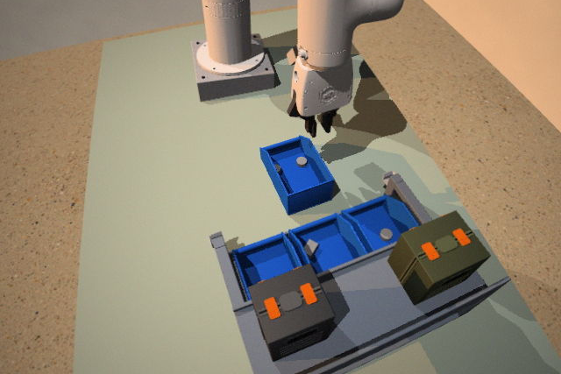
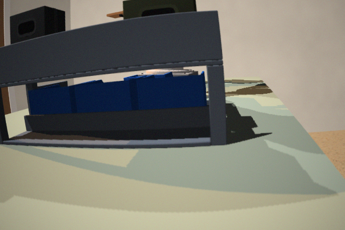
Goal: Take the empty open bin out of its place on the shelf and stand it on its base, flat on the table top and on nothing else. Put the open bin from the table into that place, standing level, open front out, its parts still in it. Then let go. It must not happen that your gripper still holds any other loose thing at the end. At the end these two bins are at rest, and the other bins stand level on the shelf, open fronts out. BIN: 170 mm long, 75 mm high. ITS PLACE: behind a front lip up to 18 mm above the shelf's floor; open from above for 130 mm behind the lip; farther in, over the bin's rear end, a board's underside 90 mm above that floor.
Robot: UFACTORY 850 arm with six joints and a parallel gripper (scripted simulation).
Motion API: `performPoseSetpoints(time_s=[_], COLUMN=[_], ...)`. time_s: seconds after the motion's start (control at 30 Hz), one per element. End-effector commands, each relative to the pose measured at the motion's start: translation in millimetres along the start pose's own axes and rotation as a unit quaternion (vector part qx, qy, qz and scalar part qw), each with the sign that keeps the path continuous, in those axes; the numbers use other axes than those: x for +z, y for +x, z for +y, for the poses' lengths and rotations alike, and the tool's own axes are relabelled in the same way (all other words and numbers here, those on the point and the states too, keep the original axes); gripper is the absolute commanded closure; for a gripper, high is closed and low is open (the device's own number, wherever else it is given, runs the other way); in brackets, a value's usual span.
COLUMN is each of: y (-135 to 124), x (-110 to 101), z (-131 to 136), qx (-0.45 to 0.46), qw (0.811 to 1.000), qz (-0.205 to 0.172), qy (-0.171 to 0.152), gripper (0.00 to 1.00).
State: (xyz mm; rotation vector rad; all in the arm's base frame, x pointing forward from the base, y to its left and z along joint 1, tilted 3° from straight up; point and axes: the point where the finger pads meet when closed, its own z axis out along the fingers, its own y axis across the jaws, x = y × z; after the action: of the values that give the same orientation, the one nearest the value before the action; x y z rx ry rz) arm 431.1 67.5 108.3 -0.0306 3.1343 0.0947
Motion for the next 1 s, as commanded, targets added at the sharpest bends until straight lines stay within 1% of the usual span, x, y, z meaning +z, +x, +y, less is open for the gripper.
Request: performPoseSetpoints(time_s=[0.0, 0.33, 0.37, 0.97], y=[-0.8, -0.8, -0.8, -0.8], x=[-3.3, -4.1, -4.1, -4.1], z=[0.1, 0.1, 0.1, 0.1], qx=[0.000, 0.000, 0.000, 0.000], qw=[1.000, 1.000, 1.000, 1.000], qz=[-0.001, -0.001, -0.001, -0.001], qy=[0.000, 0.000, 0.000, 0.000], gripper=[0.74, 0.74, 1.00, 1.00])
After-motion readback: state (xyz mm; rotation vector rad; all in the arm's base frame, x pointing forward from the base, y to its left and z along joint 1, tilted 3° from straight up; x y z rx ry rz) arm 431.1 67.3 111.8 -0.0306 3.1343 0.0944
